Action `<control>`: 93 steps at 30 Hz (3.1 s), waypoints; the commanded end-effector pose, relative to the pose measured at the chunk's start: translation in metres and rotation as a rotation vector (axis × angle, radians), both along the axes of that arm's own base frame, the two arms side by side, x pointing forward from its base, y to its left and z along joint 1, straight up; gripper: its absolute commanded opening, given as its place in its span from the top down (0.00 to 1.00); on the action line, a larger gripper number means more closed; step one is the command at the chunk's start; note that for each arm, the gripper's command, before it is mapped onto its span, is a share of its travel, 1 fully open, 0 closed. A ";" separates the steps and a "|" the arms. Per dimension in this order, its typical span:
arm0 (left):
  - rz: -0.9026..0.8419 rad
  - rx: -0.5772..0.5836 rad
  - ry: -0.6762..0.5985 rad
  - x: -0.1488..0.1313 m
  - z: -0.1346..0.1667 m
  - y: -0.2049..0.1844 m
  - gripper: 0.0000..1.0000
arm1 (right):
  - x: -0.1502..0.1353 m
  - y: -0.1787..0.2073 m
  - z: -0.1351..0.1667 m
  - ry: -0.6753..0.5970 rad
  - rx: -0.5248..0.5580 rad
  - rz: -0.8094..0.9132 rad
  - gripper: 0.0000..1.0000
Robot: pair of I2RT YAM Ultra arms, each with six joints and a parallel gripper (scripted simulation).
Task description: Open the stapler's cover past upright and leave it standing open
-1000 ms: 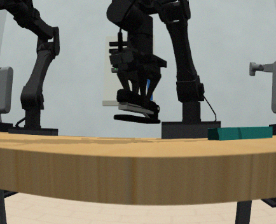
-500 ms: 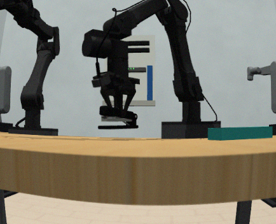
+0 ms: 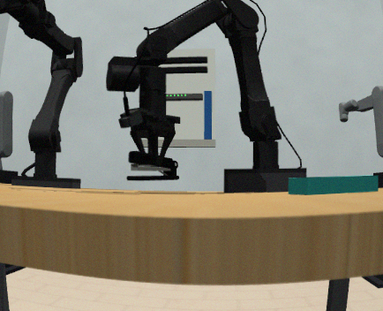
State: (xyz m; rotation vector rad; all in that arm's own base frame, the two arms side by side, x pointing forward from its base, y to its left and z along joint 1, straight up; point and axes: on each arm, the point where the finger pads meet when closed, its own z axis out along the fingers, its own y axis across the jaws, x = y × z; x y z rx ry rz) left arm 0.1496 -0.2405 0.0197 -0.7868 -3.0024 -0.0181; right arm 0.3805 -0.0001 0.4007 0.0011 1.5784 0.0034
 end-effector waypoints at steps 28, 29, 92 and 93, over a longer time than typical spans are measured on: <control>-1.054 -0.040 -0.031 0.004 0.006 -0.004 0.78 | 0.000 0.001 0.011 -0.020 -0.003 -0.001 0.00; -1.094 -0.041 -0.031 0.004 0.006 -0.004 0.78 | 0.000 0.001 0.011 -0.020 -0.003 -0.001 0.00; -1.940 -0.055 -0.013 0.002 -0.019 -0.002 0.78 | 0.000 0.001 0.011 -0.020 -0.003 -0.001 0.00; -1.940 -0.055 -0.013 0.002 -0.019 -0.002 0.78 | 0.000 0.001 0.011 -0.020 -0.003 -0.001 0.00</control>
